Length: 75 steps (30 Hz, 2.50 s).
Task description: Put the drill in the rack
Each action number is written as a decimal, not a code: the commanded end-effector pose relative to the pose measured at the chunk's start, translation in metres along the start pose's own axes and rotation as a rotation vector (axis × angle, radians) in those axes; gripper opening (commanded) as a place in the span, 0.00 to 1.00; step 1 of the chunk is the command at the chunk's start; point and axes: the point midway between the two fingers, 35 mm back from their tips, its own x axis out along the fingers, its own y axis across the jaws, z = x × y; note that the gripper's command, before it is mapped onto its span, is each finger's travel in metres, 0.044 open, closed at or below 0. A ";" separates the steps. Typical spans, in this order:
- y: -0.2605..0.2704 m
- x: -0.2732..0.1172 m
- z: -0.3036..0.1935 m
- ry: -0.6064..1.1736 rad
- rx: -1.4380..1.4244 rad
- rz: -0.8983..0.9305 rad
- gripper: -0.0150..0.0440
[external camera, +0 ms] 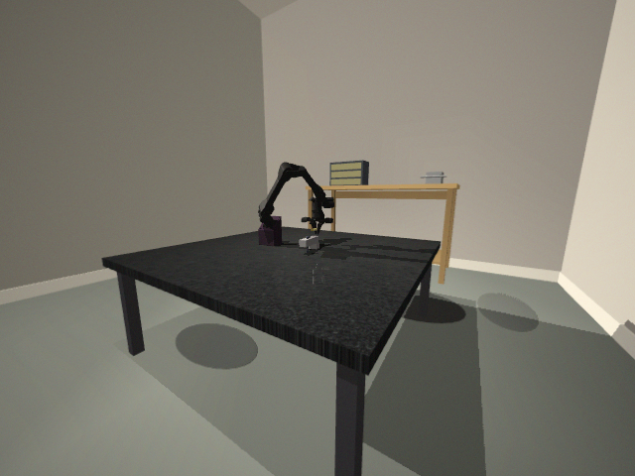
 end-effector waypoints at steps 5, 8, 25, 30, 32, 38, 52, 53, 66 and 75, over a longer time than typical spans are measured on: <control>0.015 -0.001 0.004 -0.004 0.003 0.004 0.25; 0.020 -0.001 0.005 -0.004 0.003 0.004 0.25; 0.045 -0.001 0.011 -0.005 0.001 0.005 0.25; 0.042 0.009 0.011 -0.005 0.002 0.005 0.25; 0.042 0.013 0.011 -0.005 0.002 0.005 0.25; 0.044 0.023 0.010 -0.004 0.002 0.005 0.25; 0.043 0.035 0.011 -0.004 0.002 0.005 0.25; 0.043 0.037 0.011 -0.004 0.002 0.005 0.25; 0.043 0.051 0.011 -0.003 0.002 0.005 0.25; 0.044 0.055 0.009 -0.002 0.002 0.005 0.25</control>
